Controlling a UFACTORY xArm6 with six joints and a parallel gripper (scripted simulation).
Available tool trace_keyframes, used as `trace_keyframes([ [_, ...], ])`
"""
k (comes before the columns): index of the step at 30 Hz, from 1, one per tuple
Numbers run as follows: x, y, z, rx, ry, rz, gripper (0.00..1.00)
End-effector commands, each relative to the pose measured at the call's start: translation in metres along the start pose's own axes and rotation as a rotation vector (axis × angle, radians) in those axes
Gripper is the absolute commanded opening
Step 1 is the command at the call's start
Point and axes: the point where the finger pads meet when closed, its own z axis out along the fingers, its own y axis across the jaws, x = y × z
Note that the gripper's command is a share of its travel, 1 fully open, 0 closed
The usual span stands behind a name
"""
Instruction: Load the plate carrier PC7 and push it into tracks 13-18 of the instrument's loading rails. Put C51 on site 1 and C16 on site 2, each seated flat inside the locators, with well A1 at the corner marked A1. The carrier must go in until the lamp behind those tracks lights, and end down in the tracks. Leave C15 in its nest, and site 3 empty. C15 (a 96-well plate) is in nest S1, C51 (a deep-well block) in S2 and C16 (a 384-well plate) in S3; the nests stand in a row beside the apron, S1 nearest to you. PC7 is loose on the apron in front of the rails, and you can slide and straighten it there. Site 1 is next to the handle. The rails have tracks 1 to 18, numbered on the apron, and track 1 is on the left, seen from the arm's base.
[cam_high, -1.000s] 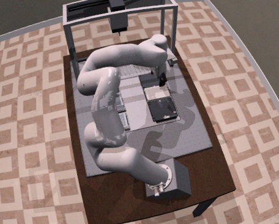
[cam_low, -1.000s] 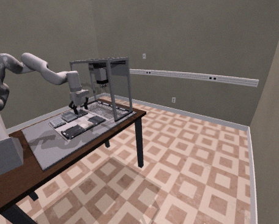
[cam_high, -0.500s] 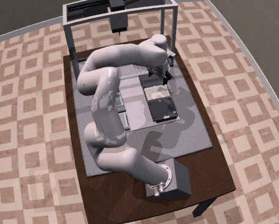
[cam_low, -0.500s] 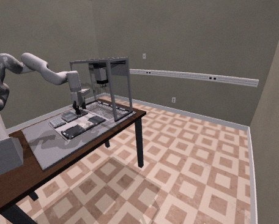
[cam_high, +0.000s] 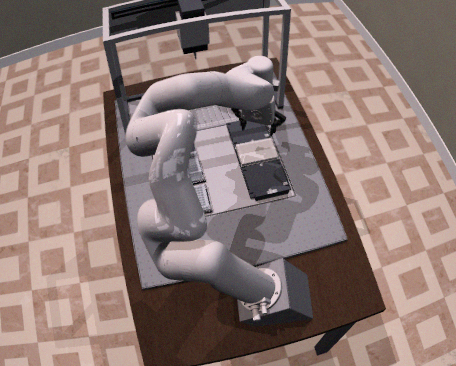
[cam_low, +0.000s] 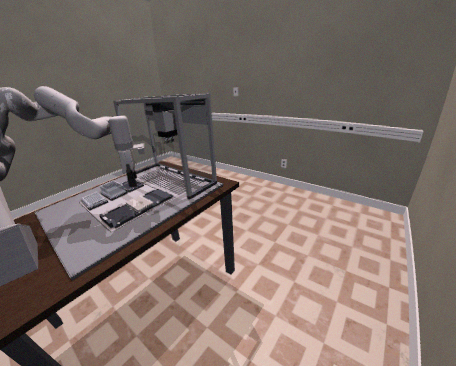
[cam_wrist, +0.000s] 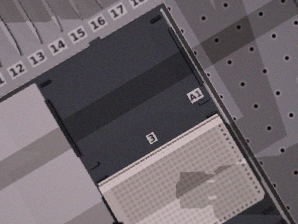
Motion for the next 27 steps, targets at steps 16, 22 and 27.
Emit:
trace_keyframes([
  [16,0.001,0.000,-0.002,0.004,0.009,-0.526,1.00],
  [22,-0.012,-0.021,-0.005,0.004,0.010,-0.693,1.00],
  [27,-0.021,-0.033,-0.007,0.003,0.010,-0.793,1.00],
])
